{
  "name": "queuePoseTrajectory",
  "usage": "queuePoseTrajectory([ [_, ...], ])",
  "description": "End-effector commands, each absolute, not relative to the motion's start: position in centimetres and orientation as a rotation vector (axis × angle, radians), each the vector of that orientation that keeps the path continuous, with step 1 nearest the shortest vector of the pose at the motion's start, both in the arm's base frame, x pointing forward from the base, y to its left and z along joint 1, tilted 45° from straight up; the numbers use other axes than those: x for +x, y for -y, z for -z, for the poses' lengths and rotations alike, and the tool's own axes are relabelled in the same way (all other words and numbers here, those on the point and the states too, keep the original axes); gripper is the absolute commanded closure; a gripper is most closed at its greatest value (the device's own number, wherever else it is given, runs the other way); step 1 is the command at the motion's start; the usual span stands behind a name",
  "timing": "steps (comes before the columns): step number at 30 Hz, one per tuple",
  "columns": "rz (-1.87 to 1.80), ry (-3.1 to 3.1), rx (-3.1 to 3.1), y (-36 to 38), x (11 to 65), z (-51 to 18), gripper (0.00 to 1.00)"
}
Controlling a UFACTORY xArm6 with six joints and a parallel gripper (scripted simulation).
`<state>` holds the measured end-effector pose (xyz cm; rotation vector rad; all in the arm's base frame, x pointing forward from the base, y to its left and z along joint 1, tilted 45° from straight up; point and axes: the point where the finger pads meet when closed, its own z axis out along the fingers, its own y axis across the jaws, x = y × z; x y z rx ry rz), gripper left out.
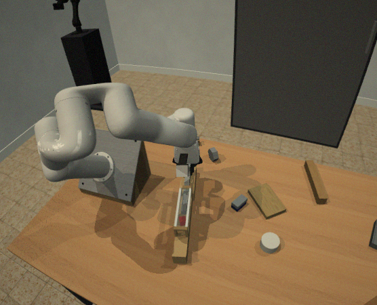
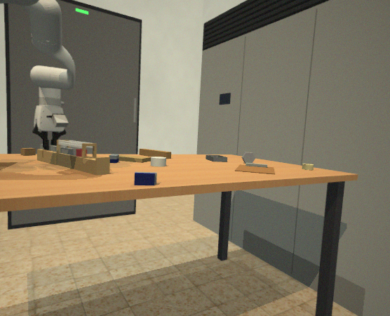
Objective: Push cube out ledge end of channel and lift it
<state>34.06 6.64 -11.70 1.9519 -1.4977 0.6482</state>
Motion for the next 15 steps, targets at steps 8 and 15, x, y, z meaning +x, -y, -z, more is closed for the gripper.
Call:
queuePoseTrajectory([
  [8, -0.65, 1.5, 1.955, -4.5, 35.1, 9.3, 1.0],
  [15, -0.65, 1.5, 1.955, -3.5, 35.5, 8.3, 1.0],
])
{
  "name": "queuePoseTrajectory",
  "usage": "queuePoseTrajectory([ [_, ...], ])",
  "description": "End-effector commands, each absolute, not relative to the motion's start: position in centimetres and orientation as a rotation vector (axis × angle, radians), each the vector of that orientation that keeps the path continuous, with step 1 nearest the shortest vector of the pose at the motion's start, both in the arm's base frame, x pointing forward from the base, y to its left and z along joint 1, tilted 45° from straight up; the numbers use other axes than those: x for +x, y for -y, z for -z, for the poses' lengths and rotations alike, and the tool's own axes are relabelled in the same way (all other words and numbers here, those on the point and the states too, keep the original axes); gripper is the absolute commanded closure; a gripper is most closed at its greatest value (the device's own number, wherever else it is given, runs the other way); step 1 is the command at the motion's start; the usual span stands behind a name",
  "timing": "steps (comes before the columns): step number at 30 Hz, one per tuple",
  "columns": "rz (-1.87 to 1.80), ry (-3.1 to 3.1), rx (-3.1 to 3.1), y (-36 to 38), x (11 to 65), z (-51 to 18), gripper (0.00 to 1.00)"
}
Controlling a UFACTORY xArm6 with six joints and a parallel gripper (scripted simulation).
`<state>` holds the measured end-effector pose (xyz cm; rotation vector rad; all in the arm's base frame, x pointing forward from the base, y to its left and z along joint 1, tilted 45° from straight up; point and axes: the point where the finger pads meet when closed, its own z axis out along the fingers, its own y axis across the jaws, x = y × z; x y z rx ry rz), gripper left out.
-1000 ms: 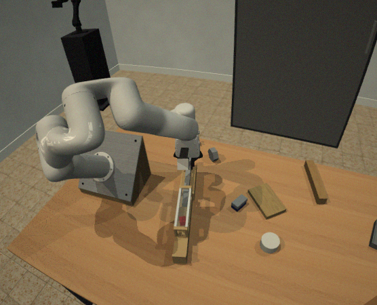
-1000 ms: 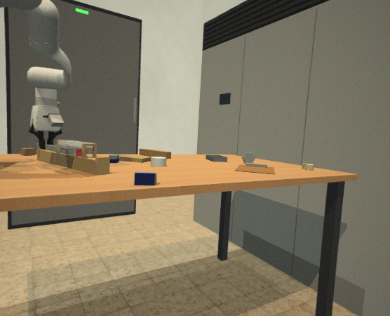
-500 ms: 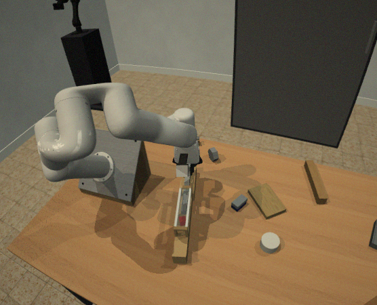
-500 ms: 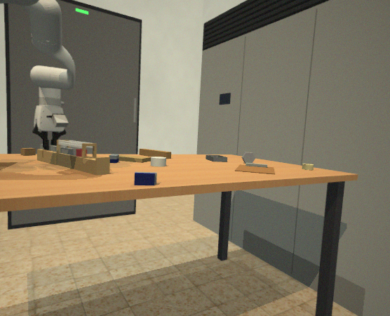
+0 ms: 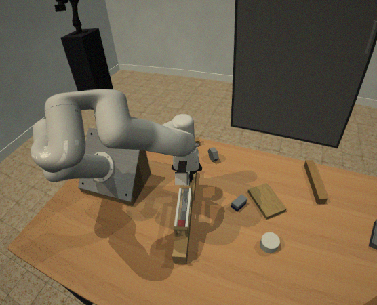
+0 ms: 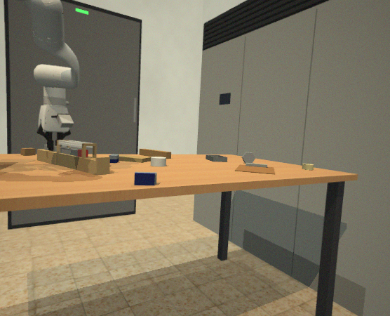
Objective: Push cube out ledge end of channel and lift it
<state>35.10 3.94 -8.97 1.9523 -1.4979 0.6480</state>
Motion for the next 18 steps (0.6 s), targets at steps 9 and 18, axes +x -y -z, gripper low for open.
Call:
queuePoseTrajectory([
  [9, -0.65, 1.5, 1.955, -2.1, 36.0, 6.9, 1.0],
  [18, -0.65, 1.5, 1.955, -1.3, 36.3, 6.1, 1.0],
])
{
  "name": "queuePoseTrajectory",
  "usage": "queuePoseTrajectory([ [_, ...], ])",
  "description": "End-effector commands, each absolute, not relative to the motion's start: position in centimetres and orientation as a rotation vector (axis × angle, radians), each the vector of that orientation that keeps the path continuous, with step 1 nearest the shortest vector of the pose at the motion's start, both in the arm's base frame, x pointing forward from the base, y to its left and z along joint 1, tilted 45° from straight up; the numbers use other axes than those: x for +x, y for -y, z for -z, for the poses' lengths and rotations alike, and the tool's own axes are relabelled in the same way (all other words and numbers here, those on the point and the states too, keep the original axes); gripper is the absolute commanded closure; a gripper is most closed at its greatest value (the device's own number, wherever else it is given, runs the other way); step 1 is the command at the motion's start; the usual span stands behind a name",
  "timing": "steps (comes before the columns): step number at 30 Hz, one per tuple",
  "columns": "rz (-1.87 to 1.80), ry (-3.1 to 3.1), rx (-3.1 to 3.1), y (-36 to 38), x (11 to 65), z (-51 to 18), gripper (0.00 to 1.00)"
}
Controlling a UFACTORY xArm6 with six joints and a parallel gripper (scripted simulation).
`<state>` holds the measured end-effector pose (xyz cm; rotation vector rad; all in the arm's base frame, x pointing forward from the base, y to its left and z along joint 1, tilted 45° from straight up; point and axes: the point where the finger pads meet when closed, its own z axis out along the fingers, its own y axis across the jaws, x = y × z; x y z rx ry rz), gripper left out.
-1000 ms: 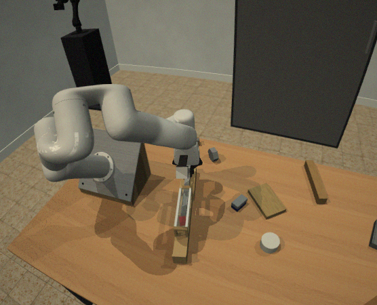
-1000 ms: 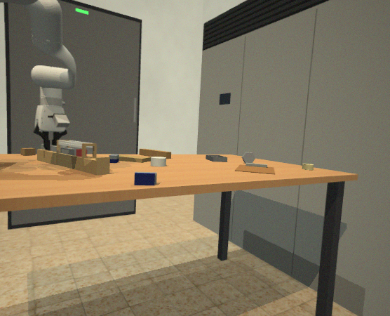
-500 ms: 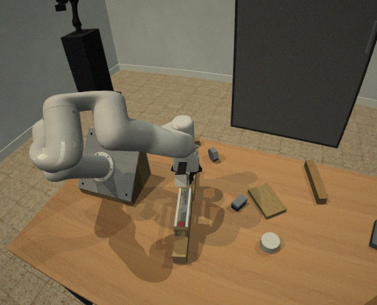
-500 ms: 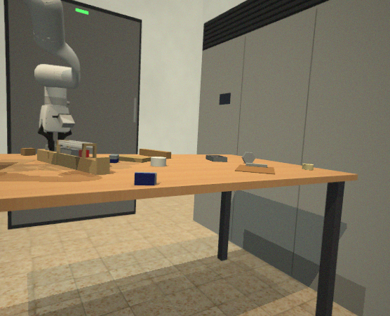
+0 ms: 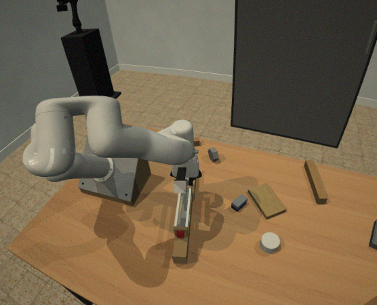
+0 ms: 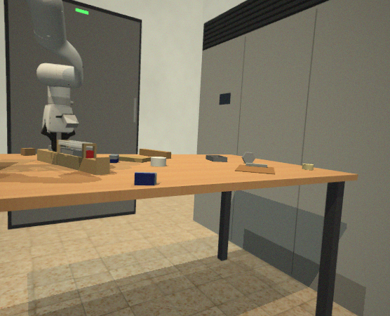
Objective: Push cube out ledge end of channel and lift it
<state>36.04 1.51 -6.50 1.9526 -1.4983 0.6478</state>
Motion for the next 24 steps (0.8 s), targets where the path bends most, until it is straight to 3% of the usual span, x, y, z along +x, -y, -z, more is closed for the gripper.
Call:
queuePoseTrajectory([
  [1, -0.65, 1.5, 1.955, -1.25, 36.32, 6.05, 1.0],
  [24, -0.65, 1.5, 1.955, -0.81, 36.49, 5.61, 1.0],
])
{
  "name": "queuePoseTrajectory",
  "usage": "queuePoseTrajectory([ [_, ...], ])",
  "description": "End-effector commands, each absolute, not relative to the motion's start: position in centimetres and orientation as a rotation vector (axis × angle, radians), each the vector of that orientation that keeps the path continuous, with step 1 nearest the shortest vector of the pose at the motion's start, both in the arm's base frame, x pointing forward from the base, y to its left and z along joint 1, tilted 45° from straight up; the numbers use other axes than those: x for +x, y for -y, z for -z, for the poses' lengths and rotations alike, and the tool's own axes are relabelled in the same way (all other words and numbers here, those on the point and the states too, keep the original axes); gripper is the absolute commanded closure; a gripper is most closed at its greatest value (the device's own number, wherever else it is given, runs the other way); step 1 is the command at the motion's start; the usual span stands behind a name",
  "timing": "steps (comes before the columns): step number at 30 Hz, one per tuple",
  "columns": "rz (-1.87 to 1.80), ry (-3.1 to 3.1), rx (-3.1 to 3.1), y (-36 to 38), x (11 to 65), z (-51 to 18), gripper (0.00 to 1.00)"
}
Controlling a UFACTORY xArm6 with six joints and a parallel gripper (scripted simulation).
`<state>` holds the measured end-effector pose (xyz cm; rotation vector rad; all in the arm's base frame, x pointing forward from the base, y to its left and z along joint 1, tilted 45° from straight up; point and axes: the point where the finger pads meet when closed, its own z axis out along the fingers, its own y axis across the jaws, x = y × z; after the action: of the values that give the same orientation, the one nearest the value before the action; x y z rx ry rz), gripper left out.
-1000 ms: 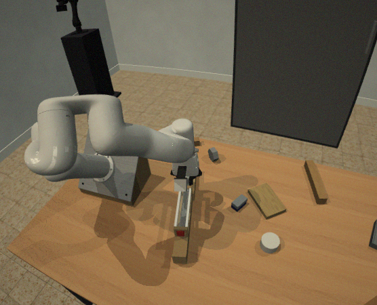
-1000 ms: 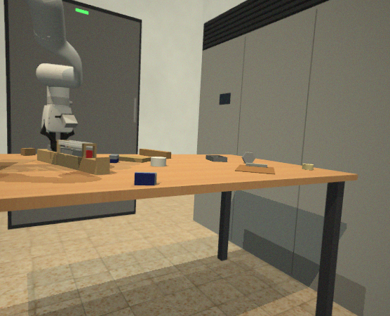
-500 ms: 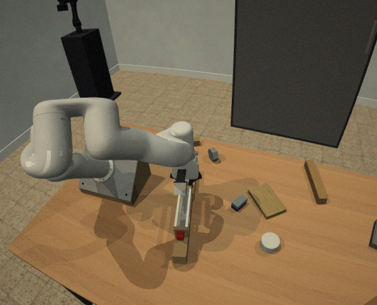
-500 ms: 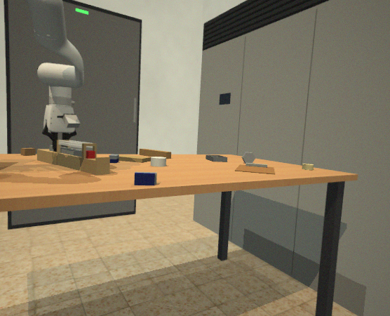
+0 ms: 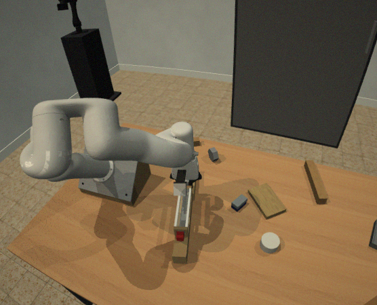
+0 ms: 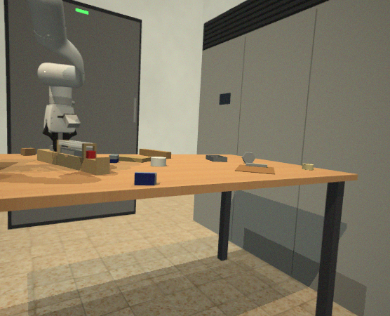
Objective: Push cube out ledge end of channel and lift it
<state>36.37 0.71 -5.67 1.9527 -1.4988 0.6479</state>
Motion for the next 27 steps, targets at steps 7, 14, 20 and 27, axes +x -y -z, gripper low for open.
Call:
queuePoseTrajectory([
  [7, -0.65, 1.5, 1.955, -0.81, 36.49, 5.61, 0.62],
  [14, -0.65, 1.5, 1.955, -0.81, 36.49, 5.61, 0.62],
  [20, -0.65, 1.5, 1.955, -0.81, 36.49, 5.61, 0.62],
  [27, -0.65, 1.5, 1.955, -0.81, 36.49, 5.61, 0.62],
])
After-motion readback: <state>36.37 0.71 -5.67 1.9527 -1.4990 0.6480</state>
